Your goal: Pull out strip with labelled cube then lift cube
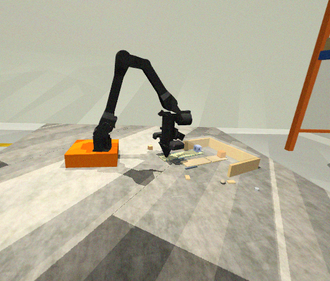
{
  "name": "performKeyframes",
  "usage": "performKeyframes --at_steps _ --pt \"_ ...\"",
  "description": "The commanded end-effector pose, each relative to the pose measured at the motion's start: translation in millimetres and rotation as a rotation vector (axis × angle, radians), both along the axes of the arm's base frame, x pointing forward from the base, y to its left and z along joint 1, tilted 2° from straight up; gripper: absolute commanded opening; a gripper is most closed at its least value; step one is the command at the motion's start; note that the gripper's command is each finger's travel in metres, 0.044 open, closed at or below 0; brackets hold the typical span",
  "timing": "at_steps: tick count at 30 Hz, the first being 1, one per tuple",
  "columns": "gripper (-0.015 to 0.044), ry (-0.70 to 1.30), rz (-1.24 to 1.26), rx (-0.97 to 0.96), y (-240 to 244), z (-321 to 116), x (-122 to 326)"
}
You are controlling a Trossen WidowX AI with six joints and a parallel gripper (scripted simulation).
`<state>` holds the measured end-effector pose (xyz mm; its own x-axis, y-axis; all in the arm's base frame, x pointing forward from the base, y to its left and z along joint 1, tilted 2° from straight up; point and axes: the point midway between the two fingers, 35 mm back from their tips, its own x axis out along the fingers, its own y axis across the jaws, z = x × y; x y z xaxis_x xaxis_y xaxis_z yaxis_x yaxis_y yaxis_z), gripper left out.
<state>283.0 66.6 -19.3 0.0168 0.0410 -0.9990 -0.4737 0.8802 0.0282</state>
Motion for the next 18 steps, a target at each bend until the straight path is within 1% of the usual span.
performKeyframes --at_steps 1,18 --pt "0.0 0.022 0.004 -0.009 -5 -4 -12" --pt "0.0 0.023 0.004 -0.01 -17 -5 -34"
